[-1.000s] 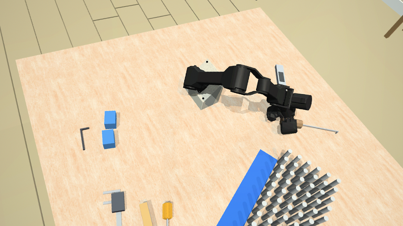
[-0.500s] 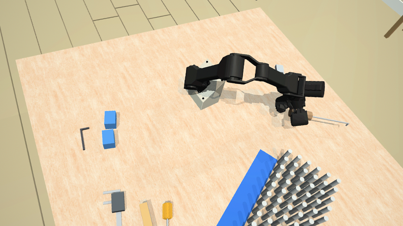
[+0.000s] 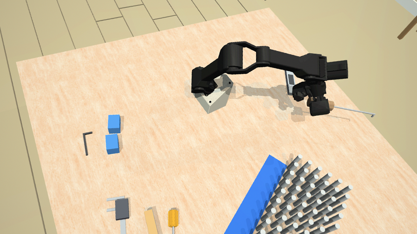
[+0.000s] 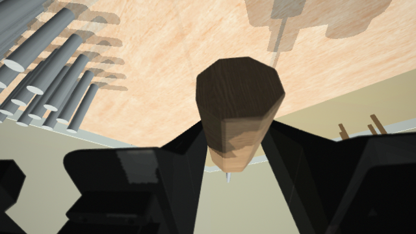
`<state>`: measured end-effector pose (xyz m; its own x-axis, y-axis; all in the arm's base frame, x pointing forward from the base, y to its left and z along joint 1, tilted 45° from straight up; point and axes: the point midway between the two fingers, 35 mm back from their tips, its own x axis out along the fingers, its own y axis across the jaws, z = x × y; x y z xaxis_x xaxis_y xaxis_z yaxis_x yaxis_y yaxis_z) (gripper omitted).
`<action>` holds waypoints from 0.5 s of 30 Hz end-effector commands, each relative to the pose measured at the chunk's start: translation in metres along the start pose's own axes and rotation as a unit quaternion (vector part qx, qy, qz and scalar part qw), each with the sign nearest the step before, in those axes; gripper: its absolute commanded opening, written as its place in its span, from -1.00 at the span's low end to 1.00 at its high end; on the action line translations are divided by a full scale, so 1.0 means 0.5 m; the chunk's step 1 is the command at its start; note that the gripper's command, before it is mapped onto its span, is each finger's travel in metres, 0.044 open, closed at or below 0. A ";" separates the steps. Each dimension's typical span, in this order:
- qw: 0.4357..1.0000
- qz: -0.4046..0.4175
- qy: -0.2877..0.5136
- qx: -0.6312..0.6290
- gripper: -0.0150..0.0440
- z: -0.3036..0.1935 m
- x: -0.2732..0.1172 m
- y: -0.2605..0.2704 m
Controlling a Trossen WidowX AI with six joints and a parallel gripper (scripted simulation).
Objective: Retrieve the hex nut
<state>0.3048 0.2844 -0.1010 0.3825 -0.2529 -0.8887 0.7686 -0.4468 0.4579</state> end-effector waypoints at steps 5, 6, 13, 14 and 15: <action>1.000 -0.006 0.006 -0.009 -0.49 0.002 -0.032 0.039; 1.000 -0.007 0.008 -0.012 -0.49 0.004 -0.037 0.047; 1.000 -0.005 0.013 -0.002 -0.49 0.025 -0.077 0.128; 1.000 -0.004 0.014 0.001 -0.49 0.030 -0.083 0.141; 1.000 -0.003 0.014 0.004 -0.49 0.034 -0.089 0.154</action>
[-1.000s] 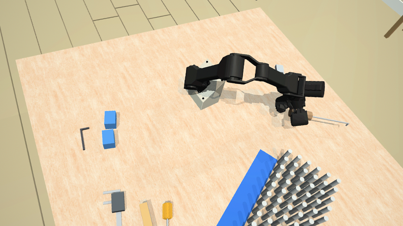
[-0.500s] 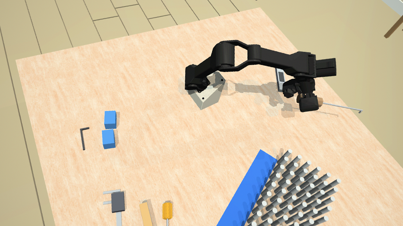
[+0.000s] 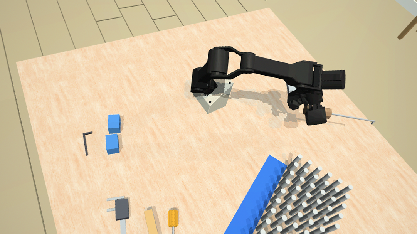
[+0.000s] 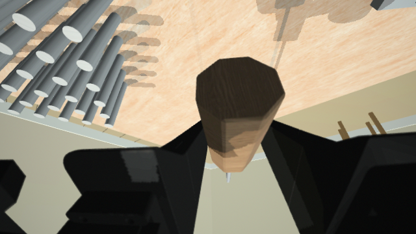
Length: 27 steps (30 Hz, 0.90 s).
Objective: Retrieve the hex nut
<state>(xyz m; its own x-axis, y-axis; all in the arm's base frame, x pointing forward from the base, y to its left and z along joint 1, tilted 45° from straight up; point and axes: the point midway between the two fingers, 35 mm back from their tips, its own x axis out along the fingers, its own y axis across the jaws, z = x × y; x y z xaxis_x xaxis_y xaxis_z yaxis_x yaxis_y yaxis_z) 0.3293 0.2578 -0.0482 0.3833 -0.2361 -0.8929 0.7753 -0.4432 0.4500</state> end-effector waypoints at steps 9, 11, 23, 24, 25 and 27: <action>0.999 0.015 0.011 0.036 -0.49 0.063 -0.083 0.153; 0.999 0.018 0.011 0.043 -0.49 0.077 -0.096 0.175; 0.996 0.041 0.012 0.080 -0.49 0.178 -0.169 0.293; 0.995 0.044 0.012 0.083 -0.49 0.187 -0.175 0.301; 0.995 0.045 0.012 0.084 -0.49 0.196 -0.181 0.308; 0.995 0.048 0.013 0.086 -0.49 0.213 -0.193 0.321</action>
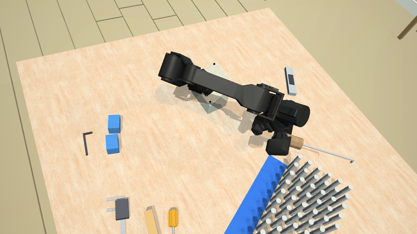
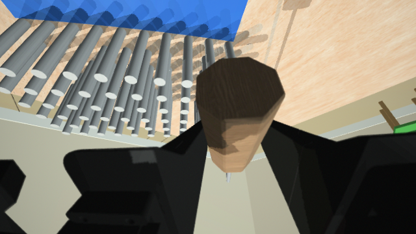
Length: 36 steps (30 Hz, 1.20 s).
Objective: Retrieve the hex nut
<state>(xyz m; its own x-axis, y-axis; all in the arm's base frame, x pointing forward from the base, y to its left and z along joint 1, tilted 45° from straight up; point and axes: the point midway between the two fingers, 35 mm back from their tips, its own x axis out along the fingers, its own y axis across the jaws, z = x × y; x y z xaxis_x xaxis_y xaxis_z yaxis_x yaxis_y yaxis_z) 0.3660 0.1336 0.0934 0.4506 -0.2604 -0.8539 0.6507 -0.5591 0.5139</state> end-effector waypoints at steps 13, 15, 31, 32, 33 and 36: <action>0.999 0.037 0.001 0.032 -0.49 0.138 -0.096 0.132; 0.998 0.043 -0.001 0.040 -0.49 0.158 -0.107 0.145; 0.991 0.093 -0.019 0.095 -0.49 0.323 -0.198 0.213; 0.990 0.096 -0.020 0.098 -0.49 0.332 -0.203 0.214; 0.990 0.098 -0.020 0.100 -0.49 0.337 -0.206 0.215; 0.990 0.098 -0.021 0.100 -0.49 0.338 -0.206 0.216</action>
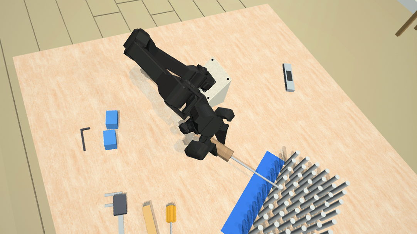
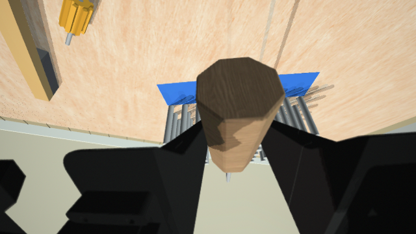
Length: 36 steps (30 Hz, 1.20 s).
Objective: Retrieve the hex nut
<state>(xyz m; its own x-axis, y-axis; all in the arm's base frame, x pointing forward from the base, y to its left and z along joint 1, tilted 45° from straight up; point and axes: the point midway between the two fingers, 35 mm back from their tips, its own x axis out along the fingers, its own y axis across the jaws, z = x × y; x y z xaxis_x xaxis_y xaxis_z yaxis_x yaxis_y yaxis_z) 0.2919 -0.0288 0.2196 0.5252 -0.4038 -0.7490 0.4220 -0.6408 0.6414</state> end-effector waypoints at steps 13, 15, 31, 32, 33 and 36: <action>1.000 -0.003 -0.002 0.003 -0.49 0.053 0.095 0.011; 1.000 -0.004 -0.002 0.003 -0.49 0.064 0.114 0.012; 1.000 0.006 0.000 -0.001 -0.49 0.175 0.242 0.012; 1.000 0.006 0.000 -0.001 -0.49 0.182 0.247 0.011; 1.000 0.007 0.001 -0.002 -0.49 0.186 0.250 0.010; 1.000 0.007 0.001 -0.002 -0.49 0.187 0.251 0.010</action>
<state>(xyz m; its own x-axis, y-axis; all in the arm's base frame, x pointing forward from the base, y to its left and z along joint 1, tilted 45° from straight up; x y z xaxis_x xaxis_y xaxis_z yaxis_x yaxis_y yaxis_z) 0.2903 -0.1409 0.1171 0.5191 -0.4204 -0.7442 0.4121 -0.6396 0.6488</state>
